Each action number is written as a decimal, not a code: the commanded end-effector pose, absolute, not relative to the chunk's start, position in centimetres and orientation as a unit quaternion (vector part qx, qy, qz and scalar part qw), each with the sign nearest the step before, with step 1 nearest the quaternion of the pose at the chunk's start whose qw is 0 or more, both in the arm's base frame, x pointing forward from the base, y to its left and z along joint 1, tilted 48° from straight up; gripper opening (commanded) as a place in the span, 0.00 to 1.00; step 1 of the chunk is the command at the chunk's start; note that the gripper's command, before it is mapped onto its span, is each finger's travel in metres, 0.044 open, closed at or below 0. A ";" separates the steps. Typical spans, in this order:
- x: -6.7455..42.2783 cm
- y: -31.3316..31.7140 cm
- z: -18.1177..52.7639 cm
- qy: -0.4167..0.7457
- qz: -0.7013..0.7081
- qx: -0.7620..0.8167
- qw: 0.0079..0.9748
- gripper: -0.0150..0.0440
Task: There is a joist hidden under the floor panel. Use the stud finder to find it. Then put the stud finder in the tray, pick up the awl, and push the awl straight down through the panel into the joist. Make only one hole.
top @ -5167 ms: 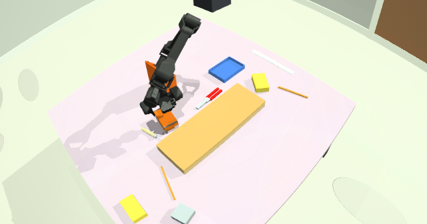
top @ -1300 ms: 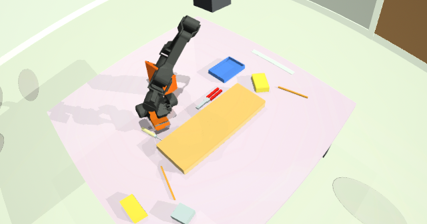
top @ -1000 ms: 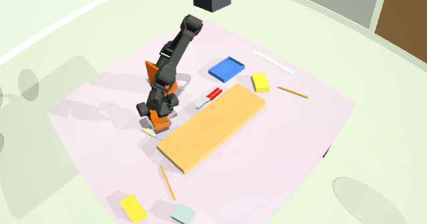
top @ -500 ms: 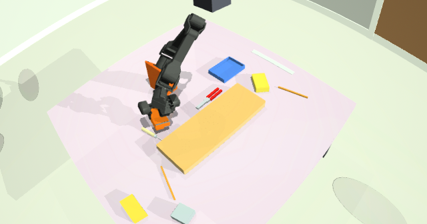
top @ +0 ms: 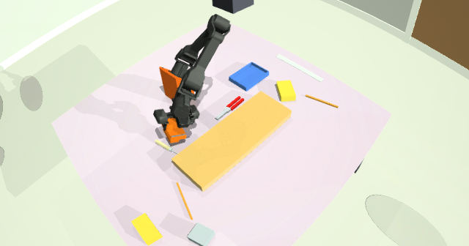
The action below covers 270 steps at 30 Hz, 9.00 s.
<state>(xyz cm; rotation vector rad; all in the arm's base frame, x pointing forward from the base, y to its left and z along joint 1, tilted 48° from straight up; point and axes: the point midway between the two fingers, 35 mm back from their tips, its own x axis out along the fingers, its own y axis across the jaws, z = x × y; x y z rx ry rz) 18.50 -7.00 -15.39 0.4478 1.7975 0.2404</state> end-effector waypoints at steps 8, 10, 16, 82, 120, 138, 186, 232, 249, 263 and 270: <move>18.9 -7.2 -15.1 0.777 0.068 0.159 0.605 0.25; 18.9 -7.1 -15.0 0.778 0.062 0.153 0.606 0.25; 18.9 -7.0 -15.0 0.780 0.045 0.137 0.609 0.25; 19.0 -4.0 -16.4 0.792 -0.048 0.025 0.608 0.25; 19.6 -3.5 -14.8 0.791 -0.040 0.023 0.610 1.00; 21.2 -6.9 -5.7 0.793 -0.038 0.022 0.607 1.00; 18.5 -9.9 -16.3 0.348 0.634 -0.128 0.679 1.00; 18.4 -7.3 -19.0 0.303 0.645 -0.152 0.685 1.00; 18.2 -6.2 -20.0 0.302 0.645 -0.152 0.685 0.93; 18.3 -6.6 -19.6 0.302 0.645 -0.152 0.685 0.61; 18.4 -7.9 -18.5 0.303 0.645 -0.153 0.685 0.30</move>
